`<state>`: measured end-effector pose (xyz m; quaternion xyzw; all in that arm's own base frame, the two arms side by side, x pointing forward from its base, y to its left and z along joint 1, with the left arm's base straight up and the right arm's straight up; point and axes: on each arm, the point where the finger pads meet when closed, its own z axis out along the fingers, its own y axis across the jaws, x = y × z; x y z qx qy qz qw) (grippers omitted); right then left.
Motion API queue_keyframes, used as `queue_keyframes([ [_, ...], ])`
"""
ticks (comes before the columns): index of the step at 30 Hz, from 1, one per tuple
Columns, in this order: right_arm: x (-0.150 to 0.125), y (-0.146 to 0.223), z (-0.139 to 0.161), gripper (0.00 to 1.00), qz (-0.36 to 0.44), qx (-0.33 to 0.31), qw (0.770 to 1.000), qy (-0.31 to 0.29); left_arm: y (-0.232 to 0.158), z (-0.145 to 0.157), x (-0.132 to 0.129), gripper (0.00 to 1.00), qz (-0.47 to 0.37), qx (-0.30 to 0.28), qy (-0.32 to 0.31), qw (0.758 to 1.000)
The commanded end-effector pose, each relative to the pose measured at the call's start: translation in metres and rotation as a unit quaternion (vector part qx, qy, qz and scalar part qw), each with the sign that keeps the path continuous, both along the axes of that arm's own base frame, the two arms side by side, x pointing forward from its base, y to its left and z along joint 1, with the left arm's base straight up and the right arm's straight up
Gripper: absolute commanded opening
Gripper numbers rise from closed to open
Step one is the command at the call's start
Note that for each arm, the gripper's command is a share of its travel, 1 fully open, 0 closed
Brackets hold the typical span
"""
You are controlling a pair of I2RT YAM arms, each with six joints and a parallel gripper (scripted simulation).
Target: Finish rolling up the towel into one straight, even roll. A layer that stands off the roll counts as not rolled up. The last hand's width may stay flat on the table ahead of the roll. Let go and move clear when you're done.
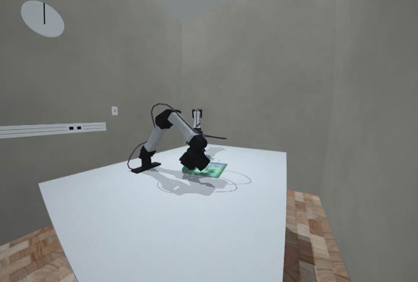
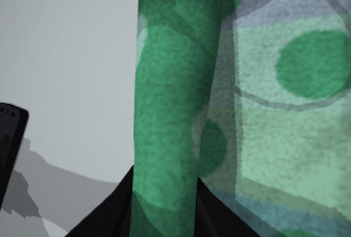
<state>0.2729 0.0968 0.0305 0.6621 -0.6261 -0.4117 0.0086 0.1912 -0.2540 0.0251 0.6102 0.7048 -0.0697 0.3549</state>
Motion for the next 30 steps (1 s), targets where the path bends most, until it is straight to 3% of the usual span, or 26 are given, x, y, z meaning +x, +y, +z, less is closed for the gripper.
queue_keyframes([
  [1, 0.0, 0.0, -0.007, 0.34, 0.003, -0.007, 1.0, 0.006, -0.005, 0.005, 0.005, 0.38, 0.0, -0.012, -0.007, 1.0],
  [6, 0.0, 0.0, -0.007, 0.34, 0.003, -0.007, 1.0, 0.006, -0.005, 0.005, 0.005, 0.36, 0.0, -0.012, -0.007, 1.0],
  [9, 0.0, 0.0, -0.005, 0.45, 0.003, -0.007, 1.0, 0.006, -0.005, 0.005, 0.005, 0.36, 0.0, -0.012, -0.007, 1.0],
  [11, 0.0, 0.0, -0.005, 0.45, 0.003, -0.007, 1.0, 0.006, -0.005, 0.005, 0.005, 0.36, 0.0, -0.012, -0.007, 1.0],
  [23, 0.0, 0.0, 0.005, 0.85, 0.003, -0.007, 1.0, 0.006, -0.005, 0.005, 0.005, 0.36, 0.0, -0.012, -0.007, 1.0],
  [30, 0.007, -0.006, 0.014, 0.85, 0.003, -0.007, 1.0, 0.006, -0.005, 0.006, 0.005, 0.36, 0.0, -0.015, 0.006, 1.0],
])
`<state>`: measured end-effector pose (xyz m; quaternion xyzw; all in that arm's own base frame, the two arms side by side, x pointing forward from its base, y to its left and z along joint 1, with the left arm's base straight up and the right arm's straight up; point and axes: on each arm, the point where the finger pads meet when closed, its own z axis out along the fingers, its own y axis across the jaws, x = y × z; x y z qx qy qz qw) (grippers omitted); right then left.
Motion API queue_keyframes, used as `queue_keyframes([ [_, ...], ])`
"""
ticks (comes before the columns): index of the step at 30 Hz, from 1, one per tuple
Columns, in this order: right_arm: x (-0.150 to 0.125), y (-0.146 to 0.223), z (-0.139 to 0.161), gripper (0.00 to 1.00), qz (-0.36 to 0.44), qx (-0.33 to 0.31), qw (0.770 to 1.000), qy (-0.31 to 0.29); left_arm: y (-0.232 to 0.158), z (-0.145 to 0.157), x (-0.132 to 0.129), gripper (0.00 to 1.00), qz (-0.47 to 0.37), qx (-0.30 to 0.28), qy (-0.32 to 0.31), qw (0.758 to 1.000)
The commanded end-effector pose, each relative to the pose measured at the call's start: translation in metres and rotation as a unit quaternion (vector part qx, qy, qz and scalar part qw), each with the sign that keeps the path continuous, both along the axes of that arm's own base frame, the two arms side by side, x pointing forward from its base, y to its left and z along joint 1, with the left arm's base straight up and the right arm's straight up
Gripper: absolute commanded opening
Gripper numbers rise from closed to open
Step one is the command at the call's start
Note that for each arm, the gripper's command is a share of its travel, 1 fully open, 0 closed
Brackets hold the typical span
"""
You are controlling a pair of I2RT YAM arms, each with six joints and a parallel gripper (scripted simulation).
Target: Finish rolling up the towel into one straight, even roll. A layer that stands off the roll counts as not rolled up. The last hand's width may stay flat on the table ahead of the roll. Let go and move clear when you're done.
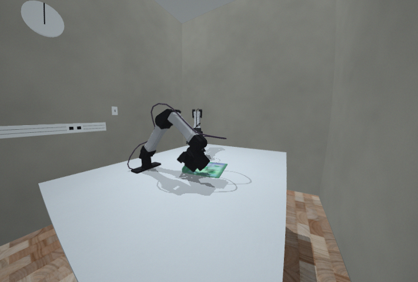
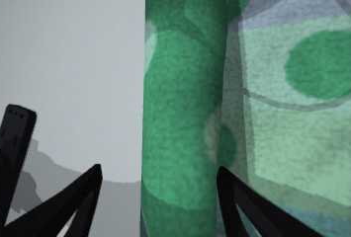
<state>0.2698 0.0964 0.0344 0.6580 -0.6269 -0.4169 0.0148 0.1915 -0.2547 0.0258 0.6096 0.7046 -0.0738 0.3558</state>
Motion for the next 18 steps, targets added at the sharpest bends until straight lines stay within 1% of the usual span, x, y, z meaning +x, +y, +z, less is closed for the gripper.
queue_keyframes([
  [1, 0.013, -0.008, 0.013, 0.85, 0.003, -0.006, 1.0, -0.003, -0.004, 0.005, 0.005, 0.36, 0.002, -0.013, 0.01, 1.0],
  [5, 0.026, -0.019, 0.028, 0.85, 0.003, -0.006, 1.0, -0.003, -0.004, 0.006, 0.005, 0.36, 0.002, -0.022, 0.04, 0.999],
  [10, 0.039, -0.031, 0.044, 0.85, 0.003, -0.006, 1.0, -0.003, -0.004, 0.007, 0.005, 0.36, 0.002, -0.037, 0.094, 0.995],
  [13, 0.042, -0.034, 0.048, 0.85, 0.003, -0.006, 1.0, -0.003, -0.004, 0.008, 0.005, 0.36, 0.003, -0.048, 0.132, 0.99],
  [15, 0.042, -0.034, 0.048, 0.85, 0.003, -0.006, 1.0, -0.003, -0.004, 0.008, 0.005, 0.36, 0.003, -0.048, 0.132, 0.99],
  [18, 0.042, -0.033, 0.048, 0.86, 0.003, -0.003, 1.0, -0.013, -0.004, 0.009, 0.005, 0.36, 0.003, -0.059, 0.174, 0.983],
])
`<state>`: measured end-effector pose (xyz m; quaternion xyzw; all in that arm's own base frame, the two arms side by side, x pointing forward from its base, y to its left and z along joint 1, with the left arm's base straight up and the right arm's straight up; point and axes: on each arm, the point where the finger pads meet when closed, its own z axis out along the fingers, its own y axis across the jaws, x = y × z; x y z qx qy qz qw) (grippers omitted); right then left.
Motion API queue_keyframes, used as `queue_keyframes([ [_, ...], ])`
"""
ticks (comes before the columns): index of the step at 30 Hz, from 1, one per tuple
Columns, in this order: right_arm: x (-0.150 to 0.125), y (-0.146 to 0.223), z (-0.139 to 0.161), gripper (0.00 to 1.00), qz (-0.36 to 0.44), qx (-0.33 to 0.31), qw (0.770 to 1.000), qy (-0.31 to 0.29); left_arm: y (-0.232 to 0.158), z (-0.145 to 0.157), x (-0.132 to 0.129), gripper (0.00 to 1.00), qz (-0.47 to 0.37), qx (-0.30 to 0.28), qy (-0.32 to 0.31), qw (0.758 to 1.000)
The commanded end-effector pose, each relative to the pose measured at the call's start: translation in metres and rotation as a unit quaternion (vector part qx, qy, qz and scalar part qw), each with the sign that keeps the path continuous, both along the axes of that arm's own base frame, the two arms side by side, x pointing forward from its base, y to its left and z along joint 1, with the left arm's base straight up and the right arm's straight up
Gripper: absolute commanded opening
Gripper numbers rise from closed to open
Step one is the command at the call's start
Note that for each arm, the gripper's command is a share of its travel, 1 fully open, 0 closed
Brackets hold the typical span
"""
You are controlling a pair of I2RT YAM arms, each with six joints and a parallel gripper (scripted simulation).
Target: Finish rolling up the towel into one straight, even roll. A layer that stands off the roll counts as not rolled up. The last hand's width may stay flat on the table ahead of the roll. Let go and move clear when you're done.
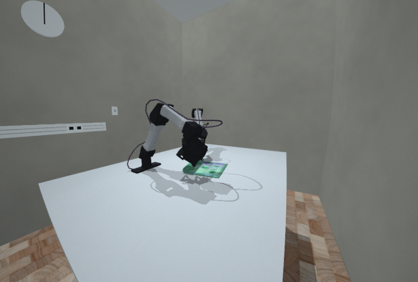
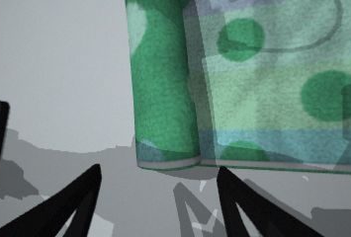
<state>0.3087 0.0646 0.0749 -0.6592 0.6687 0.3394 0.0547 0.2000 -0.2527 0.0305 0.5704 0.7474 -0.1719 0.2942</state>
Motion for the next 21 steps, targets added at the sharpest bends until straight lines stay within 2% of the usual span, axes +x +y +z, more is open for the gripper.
queue_keyframes([
  [1, 0.002, 0.0, 0.007, 0.87, 0.057, 0.018, 0.995, 0.075, -0.006, 0.004, -0.004, 0.36, -0.011, -0.024, 0.067, 0.997],
  [6, -0.003, 0.005, 0.008, 0.89, 0.056, 0.032, 0.998, 0.011, -0.006, 0.006, -0.004, 0.36, -0.01, -0.046, 0.141, 0.989],
  [12, -0.012, 0.014, 0.01, 0.91, 0.054, 0.056, 0.992, -0.101, -0.006, 0.008, -0.004, 0.36, -0.01, -0.071, 0.228, 0.971],
  [14, -0.012, 0.014, 0.01, 0.91, 0.054, 0.056, 0.992, -0.101, -0.006, 0.008, -0.004, 0.36, -0.01, -0.071, 0.228, 0.971],
  [21, -0.023, 0.025, 0.011, 0.94, 0.051, 0.084, 0.966, -0.238, -0.006, 0.01, -0.004, 0.36, -0.009, -0.097, 0.316, 0.944],
])
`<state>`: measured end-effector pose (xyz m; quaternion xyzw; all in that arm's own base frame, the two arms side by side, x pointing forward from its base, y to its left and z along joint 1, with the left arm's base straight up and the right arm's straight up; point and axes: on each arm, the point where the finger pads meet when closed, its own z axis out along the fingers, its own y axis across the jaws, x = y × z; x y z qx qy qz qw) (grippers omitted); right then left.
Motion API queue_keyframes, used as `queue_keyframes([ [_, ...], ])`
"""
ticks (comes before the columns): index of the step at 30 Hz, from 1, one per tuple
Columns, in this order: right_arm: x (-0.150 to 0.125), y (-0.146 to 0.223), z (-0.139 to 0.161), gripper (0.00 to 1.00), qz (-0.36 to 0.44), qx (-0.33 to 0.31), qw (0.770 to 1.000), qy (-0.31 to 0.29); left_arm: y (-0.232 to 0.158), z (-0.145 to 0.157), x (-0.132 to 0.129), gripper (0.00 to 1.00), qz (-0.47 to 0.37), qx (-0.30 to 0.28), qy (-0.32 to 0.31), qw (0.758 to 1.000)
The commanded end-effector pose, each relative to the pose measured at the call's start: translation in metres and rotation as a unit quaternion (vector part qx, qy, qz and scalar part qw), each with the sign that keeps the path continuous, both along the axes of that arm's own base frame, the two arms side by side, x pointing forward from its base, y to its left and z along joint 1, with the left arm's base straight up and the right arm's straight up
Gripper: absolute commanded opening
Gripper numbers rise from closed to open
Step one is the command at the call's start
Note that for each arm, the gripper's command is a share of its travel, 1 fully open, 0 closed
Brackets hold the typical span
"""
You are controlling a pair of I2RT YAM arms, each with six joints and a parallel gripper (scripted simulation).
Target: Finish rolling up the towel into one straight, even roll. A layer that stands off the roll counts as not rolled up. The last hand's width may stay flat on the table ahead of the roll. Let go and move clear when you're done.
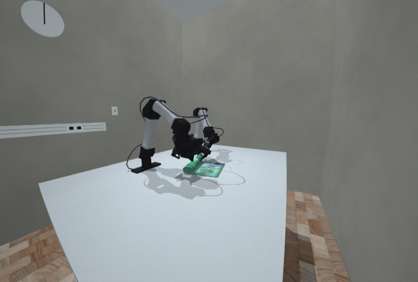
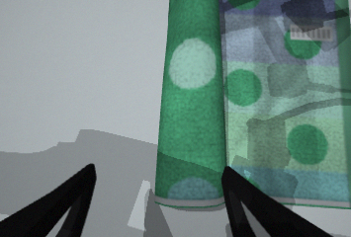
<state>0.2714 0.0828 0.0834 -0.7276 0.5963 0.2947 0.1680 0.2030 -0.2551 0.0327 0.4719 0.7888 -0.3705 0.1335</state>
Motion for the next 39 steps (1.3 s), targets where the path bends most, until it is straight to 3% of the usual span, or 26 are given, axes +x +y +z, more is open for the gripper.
queue_keyframes([
  [1, 0.013, 0.008, 0.003, 0.94, -0.006, 0.03, 0.992, -0.123, -0.004, 0.008, -0.007, 0.36, -0.019, -0.029, 0.066, 0.997],
  [8, 0.006, 0.015, 0.004, 0.97, -0.011, 0.054, 0.976, -0.209, -0.004, 0.009, -0.007, 0.36, -0.018, -0.047, 0.126, 0.991],
  [28, 0.013, 0.019, 0.015, 0.98, 0.01, 0.061, 0.974, -0.218, -0.004, -0.002, -0.007, 0.36, -0.018, -0.053, 0.145, 0.988],
  [39, 0.009, 0.018, -0.036, 0.98, 0.006, 0.06, 0.974, -0.218, -0.004, -0.002, -0.007, 0.36, -0.018, -0.053, 0.145, 0.988],
])
